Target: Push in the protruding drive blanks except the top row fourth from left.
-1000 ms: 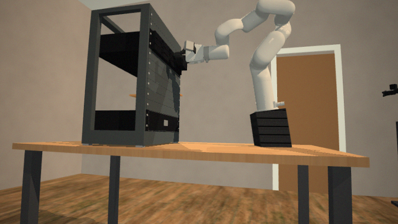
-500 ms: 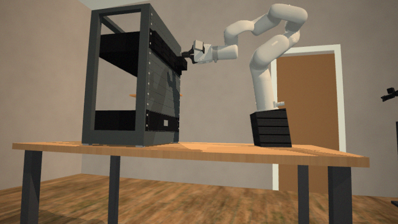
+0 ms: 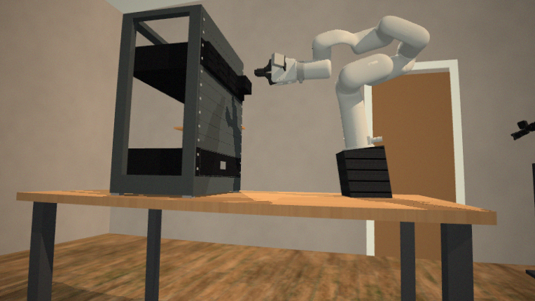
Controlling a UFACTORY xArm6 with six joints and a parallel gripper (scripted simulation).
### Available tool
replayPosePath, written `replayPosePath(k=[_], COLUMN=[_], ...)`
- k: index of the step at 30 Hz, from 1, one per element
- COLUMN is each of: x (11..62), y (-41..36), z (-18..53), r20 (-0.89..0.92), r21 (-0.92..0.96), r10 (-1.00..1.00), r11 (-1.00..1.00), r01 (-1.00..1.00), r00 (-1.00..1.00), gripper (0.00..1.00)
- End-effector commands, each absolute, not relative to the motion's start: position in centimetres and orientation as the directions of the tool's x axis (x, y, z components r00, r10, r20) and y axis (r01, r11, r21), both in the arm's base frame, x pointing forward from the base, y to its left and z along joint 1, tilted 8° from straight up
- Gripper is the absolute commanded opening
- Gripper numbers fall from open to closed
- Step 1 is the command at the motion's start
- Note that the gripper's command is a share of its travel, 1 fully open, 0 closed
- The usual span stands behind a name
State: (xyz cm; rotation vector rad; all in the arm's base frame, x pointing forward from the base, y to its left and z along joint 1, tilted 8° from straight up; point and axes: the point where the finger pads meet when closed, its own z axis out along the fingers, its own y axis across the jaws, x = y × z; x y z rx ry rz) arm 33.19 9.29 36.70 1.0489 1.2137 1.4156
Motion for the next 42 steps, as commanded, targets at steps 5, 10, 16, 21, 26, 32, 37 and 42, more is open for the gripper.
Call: replayPosePath(k=[5,10,16,21,26,32,37,42], x=[32.9,33.1,33.2,33.5,33.8,34.0,34.3,34.4], y=[8.9,8.1,6.9,5.1,3.0,1.4,-0.3,-1.3], z=[36.8,36.5,36.2,35.6,35.0,34.5,33.9,33.6], r20=[0.022,0.022,0.022,0.022,0.021,0.022,0.021,0.021], r21=[0.990,0.990,0.990,0.990,0.990,0.990,0.990,0.990], r10=[0.986,0.986,0.986,0.986,0.986,0.986,0.986,0.986], r11=[-0.044,-0.044,-0.044,-0.044,-0.044,-0.044,-0.044,-0.044], r01=[-0.132,-0.132,-0.132,-0.132,-0.132,-0.132,-0.132,-0.132], r00=[-0.167,-0.167,-0.167,-0.167,-0.167,-0.167,-0.167,-0.167], gripper=[0.00,0.00,0.00,0.00,0.00,0.00,0.00,0.00])
